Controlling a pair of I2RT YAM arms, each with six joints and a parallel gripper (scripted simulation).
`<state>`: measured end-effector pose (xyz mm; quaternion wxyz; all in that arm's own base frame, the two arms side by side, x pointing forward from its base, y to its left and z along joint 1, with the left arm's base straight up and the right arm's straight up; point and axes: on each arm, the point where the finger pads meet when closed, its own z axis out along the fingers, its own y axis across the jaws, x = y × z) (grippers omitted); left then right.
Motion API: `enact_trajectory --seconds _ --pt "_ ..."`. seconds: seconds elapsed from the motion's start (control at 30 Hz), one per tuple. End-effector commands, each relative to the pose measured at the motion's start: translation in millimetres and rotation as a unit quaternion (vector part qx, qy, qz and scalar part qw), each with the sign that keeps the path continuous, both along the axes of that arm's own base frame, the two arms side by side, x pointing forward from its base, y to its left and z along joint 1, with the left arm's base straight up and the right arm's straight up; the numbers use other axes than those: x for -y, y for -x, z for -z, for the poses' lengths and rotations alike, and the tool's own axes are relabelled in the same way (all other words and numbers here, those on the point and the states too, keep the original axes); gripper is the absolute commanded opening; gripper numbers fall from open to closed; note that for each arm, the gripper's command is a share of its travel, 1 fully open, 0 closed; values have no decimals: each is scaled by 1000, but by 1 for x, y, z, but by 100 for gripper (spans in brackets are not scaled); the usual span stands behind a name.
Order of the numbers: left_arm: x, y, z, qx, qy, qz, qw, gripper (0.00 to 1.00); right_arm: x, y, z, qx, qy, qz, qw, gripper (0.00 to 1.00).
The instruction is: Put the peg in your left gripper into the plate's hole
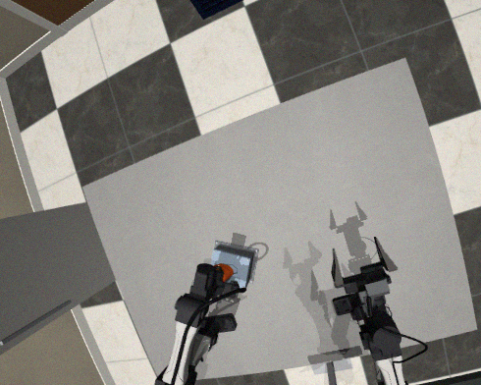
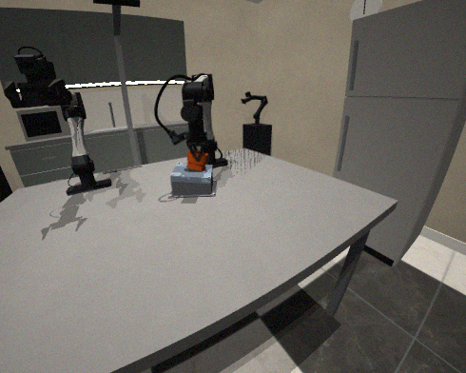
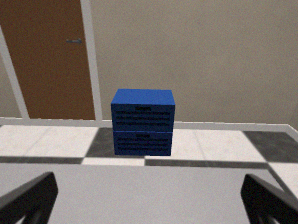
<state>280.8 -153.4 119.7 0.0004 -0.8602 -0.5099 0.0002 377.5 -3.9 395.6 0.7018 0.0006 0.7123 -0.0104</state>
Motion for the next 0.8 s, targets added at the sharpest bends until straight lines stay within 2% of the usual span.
enact_trajectory --seconds 0.0,0.53,0.63,0.67,0.77 --pt "1 -2 -4 7 5 0 1000 0 0 1 -6 8 1 1 1000 100" --pt "1 -2 -4 7 5 0 1000 0 0 1 -6 8 1 1 1000 100" --pt "1 -2 -6 10 6 0 1000 34 -1 2 -1 -3 0 -1 1000 100" --pt "1 -2 -7 10 6 0 1000 39 -4 4 2 -7 0 -5 1000 100" --pt "2 -3 -7 11 7 0 1000 39 -16 7 10 -21 -3 -21 1000 100"
